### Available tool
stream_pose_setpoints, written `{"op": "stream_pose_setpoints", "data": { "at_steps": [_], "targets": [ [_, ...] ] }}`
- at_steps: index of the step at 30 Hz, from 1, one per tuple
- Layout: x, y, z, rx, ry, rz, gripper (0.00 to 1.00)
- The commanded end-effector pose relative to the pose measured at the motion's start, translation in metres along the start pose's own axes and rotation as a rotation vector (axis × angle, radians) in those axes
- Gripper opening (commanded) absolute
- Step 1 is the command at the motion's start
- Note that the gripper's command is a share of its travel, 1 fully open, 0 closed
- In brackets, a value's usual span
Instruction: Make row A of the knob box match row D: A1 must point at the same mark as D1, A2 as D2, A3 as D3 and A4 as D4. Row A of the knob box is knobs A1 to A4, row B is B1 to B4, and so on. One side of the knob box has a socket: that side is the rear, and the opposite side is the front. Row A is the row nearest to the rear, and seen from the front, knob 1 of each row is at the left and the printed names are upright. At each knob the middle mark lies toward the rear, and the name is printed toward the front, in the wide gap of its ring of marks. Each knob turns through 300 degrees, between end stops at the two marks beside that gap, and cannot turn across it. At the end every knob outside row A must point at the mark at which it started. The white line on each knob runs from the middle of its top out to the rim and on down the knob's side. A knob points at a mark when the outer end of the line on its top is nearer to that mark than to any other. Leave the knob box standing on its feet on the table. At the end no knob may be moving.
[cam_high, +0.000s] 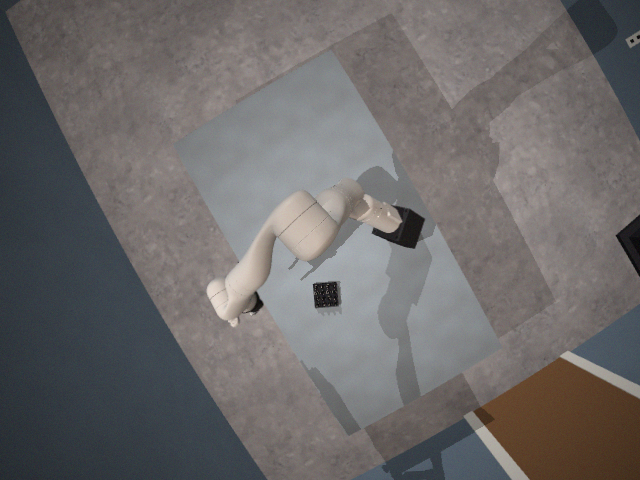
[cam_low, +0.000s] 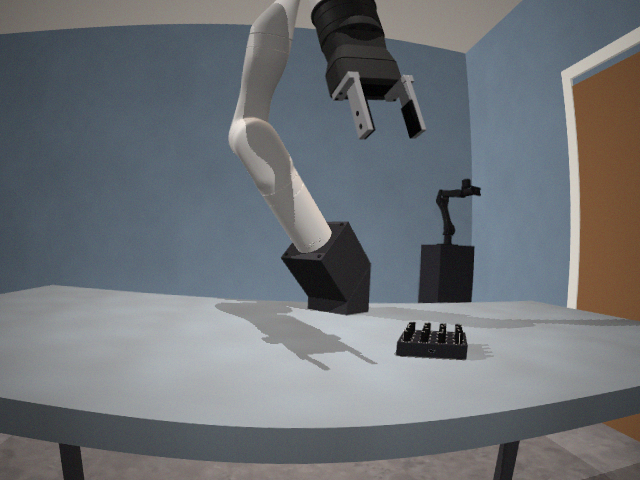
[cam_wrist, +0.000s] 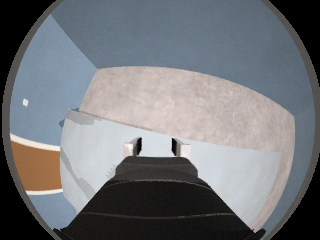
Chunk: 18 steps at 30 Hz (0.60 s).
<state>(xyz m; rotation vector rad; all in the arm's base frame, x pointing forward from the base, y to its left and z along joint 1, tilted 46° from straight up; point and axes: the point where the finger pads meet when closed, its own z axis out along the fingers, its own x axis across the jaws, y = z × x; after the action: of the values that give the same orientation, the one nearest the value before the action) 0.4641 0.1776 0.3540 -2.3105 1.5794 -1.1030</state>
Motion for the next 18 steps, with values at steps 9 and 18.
{"op": "stream_pose_setpoints", "data": {
  "at_steps": [9, 18],
  "targets": [
    [-0.023, 0.010, 0.012, -0.010, -0.002, -0.069, 1.00],
    [-0.029, 0.013, 0.016, -0.013, -0.003, -0.088, 1.00]
  ]
}}
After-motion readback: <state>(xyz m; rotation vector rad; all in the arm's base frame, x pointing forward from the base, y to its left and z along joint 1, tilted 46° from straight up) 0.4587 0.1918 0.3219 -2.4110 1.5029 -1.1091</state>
